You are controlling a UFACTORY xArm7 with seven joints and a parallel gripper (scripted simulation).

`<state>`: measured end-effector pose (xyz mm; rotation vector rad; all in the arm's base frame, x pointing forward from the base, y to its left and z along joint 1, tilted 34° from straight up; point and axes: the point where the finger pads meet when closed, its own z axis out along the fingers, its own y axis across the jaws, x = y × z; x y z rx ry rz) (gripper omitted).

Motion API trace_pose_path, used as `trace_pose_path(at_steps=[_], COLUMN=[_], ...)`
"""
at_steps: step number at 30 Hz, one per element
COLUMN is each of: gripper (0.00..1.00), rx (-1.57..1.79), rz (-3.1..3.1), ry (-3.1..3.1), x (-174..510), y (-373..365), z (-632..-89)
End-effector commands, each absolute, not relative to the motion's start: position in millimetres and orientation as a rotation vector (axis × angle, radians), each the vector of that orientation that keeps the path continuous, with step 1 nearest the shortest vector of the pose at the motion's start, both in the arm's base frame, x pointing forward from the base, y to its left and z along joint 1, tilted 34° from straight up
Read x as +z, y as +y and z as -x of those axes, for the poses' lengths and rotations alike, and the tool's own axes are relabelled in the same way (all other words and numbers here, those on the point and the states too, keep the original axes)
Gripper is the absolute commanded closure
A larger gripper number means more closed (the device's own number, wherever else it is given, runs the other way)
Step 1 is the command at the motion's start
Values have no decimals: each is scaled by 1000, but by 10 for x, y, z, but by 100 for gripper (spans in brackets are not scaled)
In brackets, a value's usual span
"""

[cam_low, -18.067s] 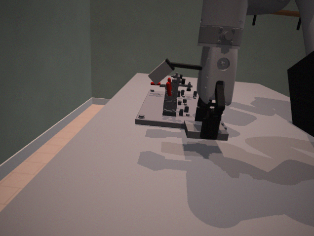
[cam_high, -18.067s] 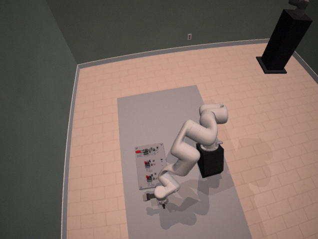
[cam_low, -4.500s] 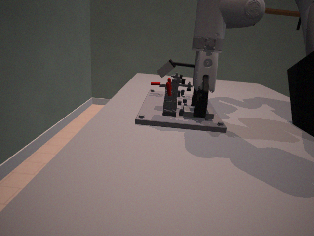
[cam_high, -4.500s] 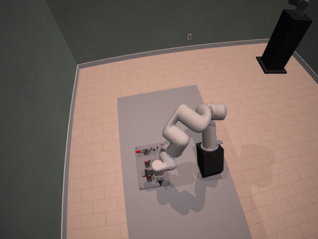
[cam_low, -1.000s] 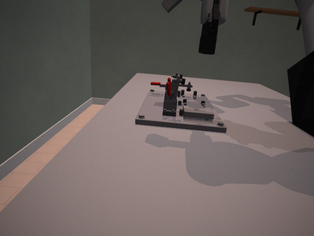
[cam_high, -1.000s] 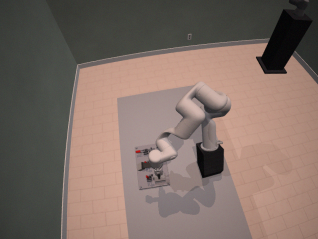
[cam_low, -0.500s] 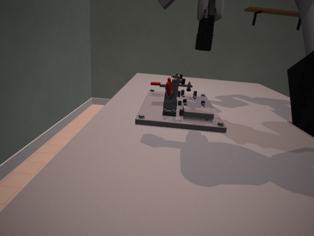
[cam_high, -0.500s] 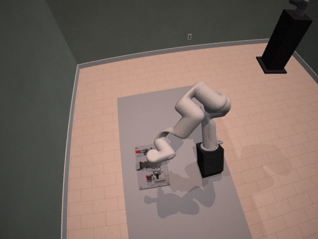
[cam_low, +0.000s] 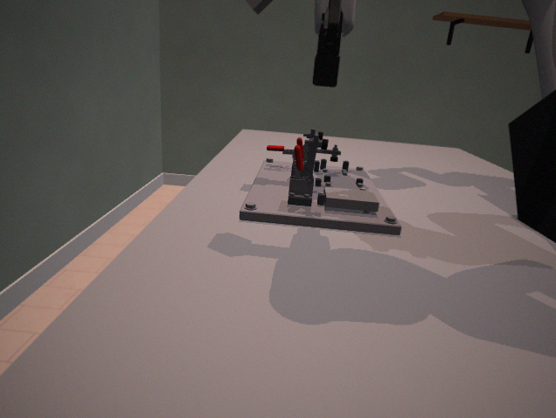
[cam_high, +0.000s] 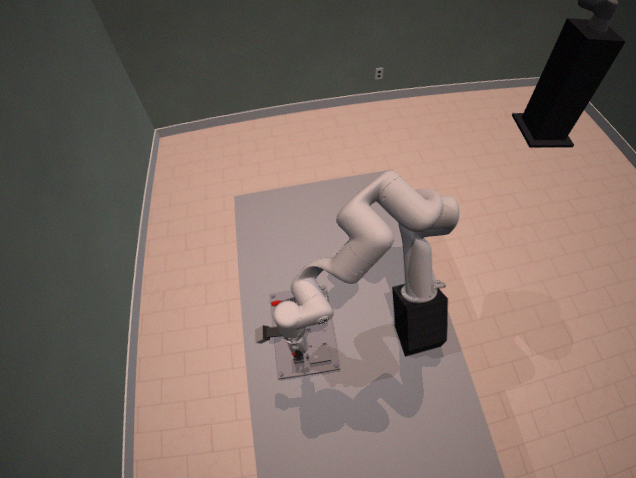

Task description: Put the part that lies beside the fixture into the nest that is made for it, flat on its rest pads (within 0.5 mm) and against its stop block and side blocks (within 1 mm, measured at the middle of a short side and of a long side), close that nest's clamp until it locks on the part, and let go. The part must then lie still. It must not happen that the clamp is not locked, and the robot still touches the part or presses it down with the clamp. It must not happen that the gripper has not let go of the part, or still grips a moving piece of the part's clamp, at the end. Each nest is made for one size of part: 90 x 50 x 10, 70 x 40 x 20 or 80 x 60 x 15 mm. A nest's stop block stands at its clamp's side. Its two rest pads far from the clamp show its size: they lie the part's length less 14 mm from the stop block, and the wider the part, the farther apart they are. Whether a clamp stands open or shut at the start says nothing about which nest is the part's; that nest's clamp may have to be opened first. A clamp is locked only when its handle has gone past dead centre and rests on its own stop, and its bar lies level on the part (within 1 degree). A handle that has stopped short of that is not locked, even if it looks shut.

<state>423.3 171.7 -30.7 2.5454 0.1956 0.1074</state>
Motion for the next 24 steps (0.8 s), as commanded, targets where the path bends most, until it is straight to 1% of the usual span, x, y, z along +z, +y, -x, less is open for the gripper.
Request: trace_pose_path(at_steps=[1,24], gripper=[53,53], rx=[110,110], rz=[-2547,-2547], ry=[196,196], x=[-294,-378], y=[1759,1714], z=[-4398,-4490])
